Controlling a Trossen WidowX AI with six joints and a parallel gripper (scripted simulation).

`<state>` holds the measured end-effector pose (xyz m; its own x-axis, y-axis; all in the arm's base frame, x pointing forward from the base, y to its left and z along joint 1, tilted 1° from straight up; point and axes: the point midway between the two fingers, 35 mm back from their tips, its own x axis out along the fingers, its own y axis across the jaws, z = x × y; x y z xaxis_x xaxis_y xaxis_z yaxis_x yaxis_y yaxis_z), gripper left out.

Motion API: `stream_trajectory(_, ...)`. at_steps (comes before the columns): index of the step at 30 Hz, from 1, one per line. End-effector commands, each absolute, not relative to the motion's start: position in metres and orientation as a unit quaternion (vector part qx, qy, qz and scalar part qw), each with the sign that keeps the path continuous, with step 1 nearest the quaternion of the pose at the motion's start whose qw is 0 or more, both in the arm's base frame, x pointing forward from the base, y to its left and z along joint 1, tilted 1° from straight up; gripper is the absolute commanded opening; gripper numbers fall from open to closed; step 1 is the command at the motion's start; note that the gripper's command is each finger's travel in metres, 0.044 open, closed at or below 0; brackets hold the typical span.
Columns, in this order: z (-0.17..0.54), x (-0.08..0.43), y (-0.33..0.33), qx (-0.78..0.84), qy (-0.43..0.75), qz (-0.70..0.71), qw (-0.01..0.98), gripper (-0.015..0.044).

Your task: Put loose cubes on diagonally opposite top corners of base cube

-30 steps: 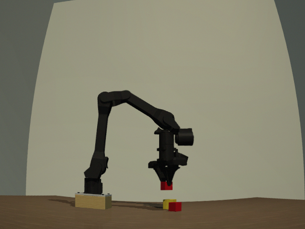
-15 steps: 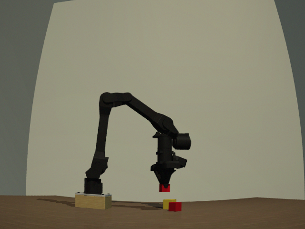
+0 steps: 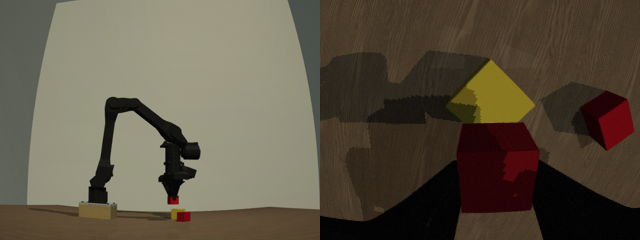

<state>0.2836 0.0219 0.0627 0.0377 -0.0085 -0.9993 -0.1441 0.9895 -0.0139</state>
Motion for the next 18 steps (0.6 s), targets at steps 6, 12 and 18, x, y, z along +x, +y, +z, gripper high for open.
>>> stream_trajectory(6,0.0473,0.2825,0.0219,-0.052,0.696,0.044,0.715,0.0105)
stream_trajectory(12,0.0473,0.2825,0.0219,-0.052,0.696,0.044,0.715,0.0105)
stream_trajectory(18,0.0459,0.2824,0.0219,-0.054,0.696,0.046,0.715,0.0105)
